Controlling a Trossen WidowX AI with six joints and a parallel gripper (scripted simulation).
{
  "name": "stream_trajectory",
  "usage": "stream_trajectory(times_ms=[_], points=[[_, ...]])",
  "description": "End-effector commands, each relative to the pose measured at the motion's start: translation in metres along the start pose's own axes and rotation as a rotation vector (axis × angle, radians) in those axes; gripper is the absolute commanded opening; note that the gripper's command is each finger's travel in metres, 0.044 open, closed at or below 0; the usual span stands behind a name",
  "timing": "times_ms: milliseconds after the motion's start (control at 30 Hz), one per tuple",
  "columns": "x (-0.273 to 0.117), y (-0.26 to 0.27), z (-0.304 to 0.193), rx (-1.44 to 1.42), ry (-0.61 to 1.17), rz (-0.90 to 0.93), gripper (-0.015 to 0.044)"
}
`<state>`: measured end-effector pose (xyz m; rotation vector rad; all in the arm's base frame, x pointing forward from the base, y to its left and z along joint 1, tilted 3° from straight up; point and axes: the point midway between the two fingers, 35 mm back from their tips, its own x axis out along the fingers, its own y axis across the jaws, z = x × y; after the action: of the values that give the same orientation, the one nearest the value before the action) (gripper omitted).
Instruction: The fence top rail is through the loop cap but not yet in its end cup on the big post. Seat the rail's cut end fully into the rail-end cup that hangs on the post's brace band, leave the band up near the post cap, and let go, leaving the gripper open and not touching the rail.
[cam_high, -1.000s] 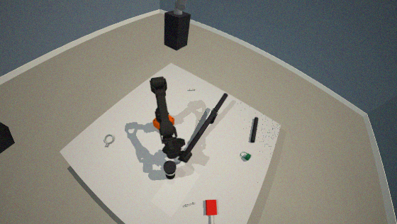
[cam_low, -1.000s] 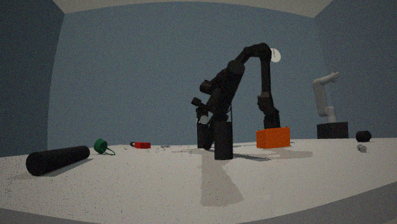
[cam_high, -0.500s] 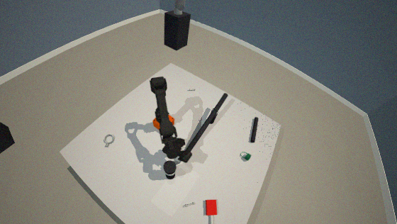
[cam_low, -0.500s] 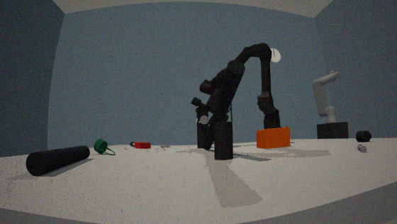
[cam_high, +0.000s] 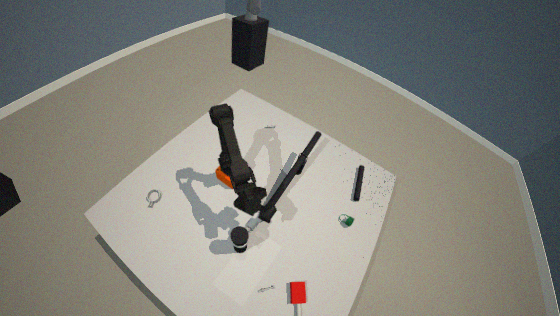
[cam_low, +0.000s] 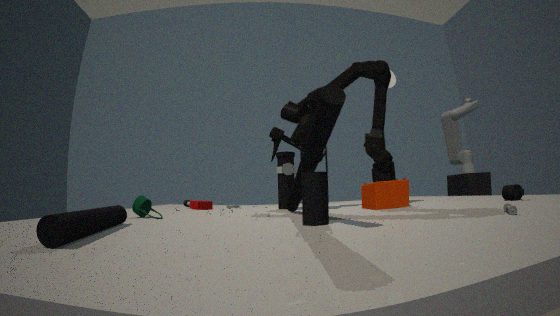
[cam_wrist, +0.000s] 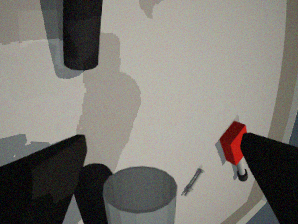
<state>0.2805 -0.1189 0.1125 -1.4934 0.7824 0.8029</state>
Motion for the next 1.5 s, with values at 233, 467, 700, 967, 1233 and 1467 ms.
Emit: stream_trajectory(times_ms=[233,467,700,967,1233,1467], points=[[-0.017,-0.015,0.028,0.251,0.001,0.006,0.044],[-0.043,-0.03,0.07,0.761,0.008,0.015,0.044],[-0.075,-0.037,0.107,1.273,0.012,0.004,0.044],[-0.097,-0.036,0.128,1.599,0.004,-0.009,0.044],[-0.097,-0.036,0.128,1.599,0.004,-0.009,0.044],[-0.092,-0.035,0.13,1.684,0.025,0.015,0.044]])
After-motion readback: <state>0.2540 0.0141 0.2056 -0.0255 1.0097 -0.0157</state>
